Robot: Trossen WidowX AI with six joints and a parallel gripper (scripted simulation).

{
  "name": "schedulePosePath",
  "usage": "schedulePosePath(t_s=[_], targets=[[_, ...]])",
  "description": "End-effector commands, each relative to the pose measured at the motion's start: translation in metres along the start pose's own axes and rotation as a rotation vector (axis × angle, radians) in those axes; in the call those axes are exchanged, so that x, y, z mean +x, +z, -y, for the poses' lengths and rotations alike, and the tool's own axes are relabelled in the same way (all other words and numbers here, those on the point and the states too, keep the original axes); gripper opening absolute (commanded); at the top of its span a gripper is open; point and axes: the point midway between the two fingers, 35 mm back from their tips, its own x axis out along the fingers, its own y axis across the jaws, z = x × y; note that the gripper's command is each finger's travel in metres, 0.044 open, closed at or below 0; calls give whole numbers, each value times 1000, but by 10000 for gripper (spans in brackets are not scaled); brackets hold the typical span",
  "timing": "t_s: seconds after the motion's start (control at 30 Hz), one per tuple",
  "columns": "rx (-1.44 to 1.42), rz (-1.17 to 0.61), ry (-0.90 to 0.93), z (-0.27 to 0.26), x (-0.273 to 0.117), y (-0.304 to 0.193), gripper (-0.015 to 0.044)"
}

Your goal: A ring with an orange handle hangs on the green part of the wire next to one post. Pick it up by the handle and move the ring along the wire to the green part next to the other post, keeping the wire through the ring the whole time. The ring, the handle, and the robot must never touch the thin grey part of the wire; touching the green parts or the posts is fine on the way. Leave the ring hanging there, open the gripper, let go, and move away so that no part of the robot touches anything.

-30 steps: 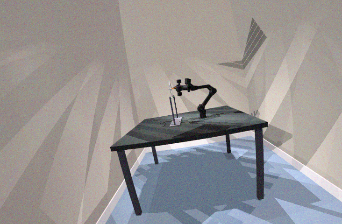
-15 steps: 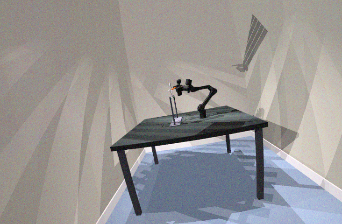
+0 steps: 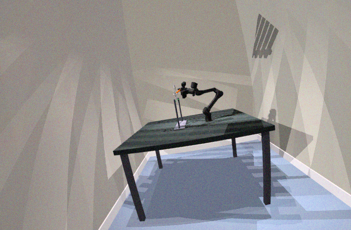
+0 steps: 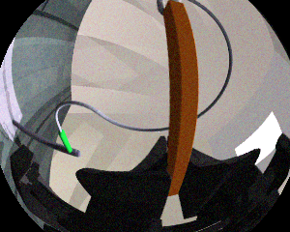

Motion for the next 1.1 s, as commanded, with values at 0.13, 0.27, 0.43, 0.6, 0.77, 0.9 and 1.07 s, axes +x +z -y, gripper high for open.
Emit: schedulePosePath(t_s=[0.13, 0.27, 0.43, 0.6, 0.77, 0.9, 1.07], targets=[[-16, 1, -3, -9, -1, 0, -150], [7, -2, 10, -16, -1, -1, -150], [60, -10, 40, -27, -3, -1, -150], [123, -18, 77, -39, -5, 0, -150], [213, -31, 129, -54, -8, 2, -150], [292, -41, 175, -67, -12, 6, -150], [396, -56, 235, -83, -18, 12, -150]])
